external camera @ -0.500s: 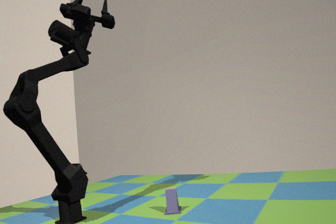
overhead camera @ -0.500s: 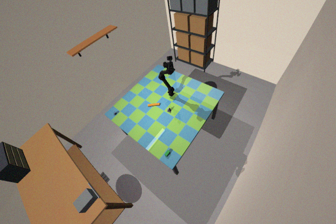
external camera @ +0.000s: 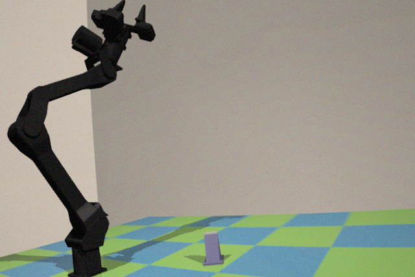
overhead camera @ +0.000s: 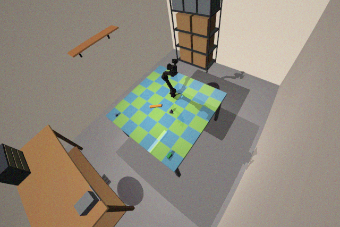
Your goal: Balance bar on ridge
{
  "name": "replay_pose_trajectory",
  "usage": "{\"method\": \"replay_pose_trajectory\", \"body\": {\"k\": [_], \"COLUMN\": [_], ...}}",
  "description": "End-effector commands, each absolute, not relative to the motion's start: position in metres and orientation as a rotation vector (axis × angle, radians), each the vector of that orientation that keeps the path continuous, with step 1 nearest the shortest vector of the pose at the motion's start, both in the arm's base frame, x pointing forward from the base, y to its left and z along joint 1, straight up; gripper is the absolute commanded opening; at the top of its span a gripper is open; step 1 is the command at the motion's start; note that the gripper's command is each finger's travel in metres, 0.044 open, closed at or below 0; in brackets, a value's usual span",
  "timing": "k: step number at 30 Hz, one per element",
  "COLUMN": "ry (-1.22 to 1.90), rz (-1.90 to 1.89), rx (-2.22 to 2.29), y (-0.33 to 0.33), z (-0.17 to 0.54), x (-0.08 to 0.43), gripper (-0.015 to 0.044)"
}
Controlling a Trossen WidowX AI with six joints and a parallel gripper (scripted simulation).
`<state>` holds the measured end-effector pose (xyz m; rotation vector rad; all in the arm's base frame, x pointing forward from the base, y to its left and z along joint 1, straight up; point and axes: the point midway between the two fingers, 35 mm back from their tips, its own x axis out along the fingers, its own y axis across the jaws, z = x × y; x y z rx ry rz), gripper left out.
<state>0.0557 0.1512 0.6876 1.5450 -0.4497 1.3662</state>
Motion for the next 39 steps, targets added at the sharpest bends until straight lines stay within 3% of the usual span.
{"method": "replay_pose_trajectory", "body": {"k": [1,17,39], "ry": [-0.431,-0.316,-0.118], "rz": [1.325,1.113,0.741], "rx": [1.451,1.119,0.767], "y": [0.172,0.239,0.255], "z": [0.679,0.628,0.533], "x": [0.067,0.136,0.263], "gripper": [0.0315,0.0315,0.0315]}}
